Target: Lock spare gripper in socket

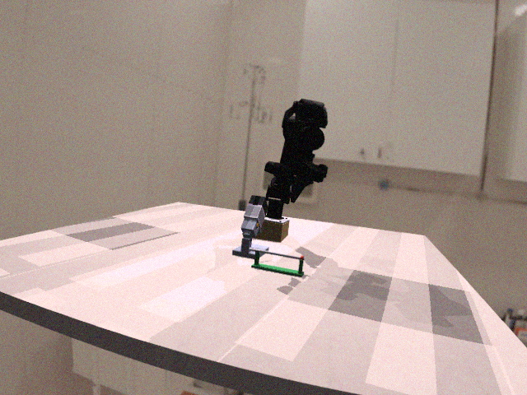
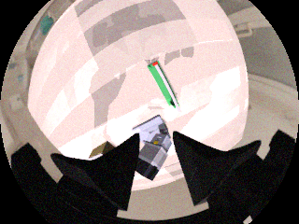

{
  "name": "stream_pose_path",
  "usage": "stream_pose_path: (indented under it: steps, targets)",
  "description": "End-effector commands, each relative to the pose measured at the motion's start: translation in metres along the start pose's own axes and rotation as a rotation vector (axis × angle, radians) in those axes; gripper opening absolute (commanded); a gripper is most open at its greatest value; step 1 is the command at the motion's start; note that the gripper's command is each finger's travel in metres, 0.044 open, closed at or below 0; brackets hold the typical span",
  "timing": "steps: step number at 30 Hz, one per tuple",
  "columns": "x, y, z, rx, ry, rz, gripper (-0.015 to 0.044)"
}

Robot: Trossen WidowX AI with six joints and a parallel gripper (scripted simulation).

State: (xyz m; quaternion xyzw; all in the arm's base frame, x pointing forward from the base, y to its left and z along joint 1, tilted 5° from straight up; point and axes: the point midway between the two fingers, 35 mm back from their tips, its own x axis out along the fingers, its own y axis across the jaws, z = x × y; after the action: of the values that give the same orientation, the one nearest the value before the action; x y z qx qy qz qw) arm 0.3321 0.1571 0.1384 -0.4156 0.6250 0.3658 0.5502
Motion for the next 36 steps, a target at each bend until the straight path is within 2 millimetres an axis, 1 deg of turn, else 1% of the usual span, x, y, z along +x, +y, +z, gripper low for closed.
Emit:
stream_pose_path:
  steps: [1,15,17,20,26,30,32,36]
  targets:
    - [0.034,-0.047,0.031,-0.476,0.073,-0.049,0.018]
    - [0.035,-0.047,0.032,-0.479,0.073,-0.049,0.018]
    - [0.037,-0.047,0.032,-0.479,0.073,-0.049,0.018]
    - [0.049,-0.047,0.035,-0.479,0.073,-0.049,0.018]
    - [0.083,-0.045,0.042,-0.479,0.073,-0.049,0.018]
    - [0.103,-0.044,0.042,-0.479,0.073,-0.049,0.018]
    - [0.109,-0.043,0.042,-0.479,0.073,-0.049,0.018]
    - [0.112,-0.043,0.043,-0.479,0.073,-0.049,0.018]
